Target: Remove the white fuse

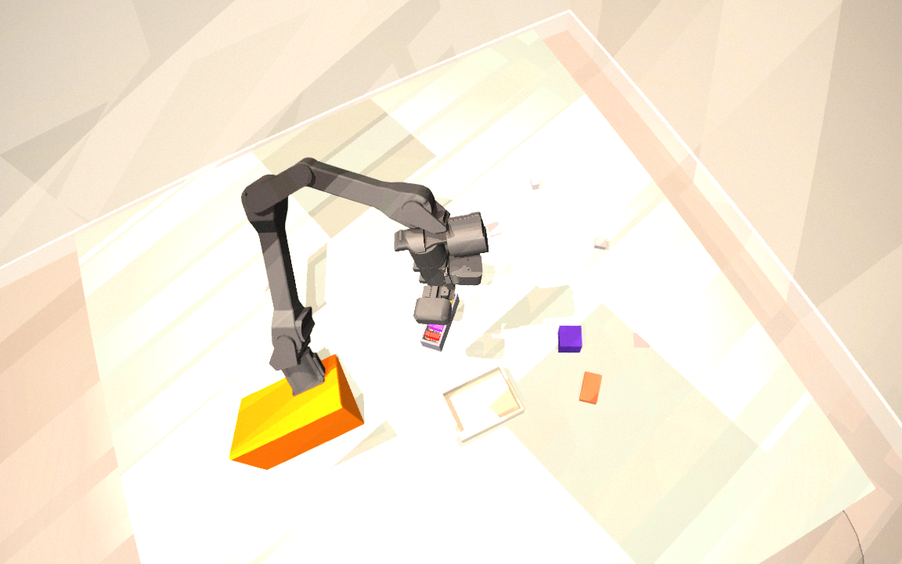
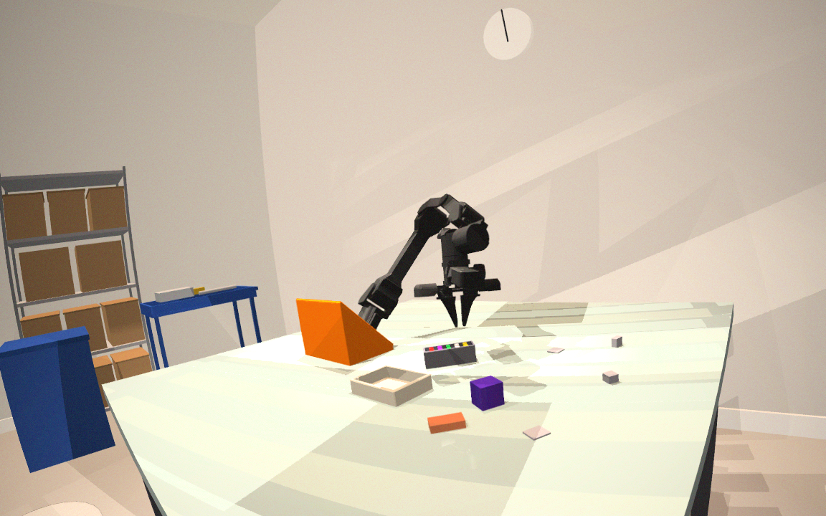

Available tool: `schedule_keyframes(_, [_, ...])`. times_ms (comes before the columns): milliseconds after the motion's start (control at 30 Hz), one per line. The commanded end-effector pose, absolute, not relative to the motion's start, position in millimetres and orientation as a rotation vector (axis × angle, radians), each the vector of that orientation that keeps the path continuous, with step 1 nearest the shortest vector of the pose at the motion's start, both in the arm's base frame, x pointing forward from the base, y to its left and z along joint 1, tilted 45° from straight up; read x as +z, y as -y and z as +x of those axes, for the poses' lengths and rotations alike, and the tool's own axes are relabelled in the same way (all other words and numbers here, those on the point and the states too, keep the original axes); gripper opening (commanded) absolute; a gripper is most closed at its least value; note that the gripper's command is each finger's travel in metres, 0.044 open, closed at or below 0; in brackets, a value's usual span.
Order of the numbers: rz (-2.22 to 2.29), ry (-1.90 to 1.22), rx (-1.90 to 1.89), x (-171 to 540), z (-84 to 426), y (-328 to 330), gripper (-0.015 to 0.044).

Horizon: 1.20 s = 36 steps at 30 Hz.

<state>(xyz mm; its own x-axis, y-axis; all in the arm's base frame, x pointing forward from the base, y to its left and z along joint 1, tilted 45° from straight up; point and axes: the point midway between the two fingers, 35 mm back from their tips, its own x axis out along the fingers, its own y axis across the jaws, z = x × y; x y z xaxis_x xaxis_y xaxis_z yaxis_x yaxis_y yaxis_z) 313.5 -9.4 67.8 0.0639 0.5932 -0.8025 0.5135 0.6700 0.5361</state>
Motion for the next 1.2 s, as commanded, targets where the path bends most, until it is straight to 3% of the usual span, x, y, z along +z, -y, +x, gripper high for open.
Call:
schedule_keyframes(0, [1.158, -1.705, 0.035, 60.4, 299.2, 0.6, 0.0073])
schedule_keyframes(1167, [1.159, -1.705, 0.036, 41.2, 297.0, -13.8, 0.0073])
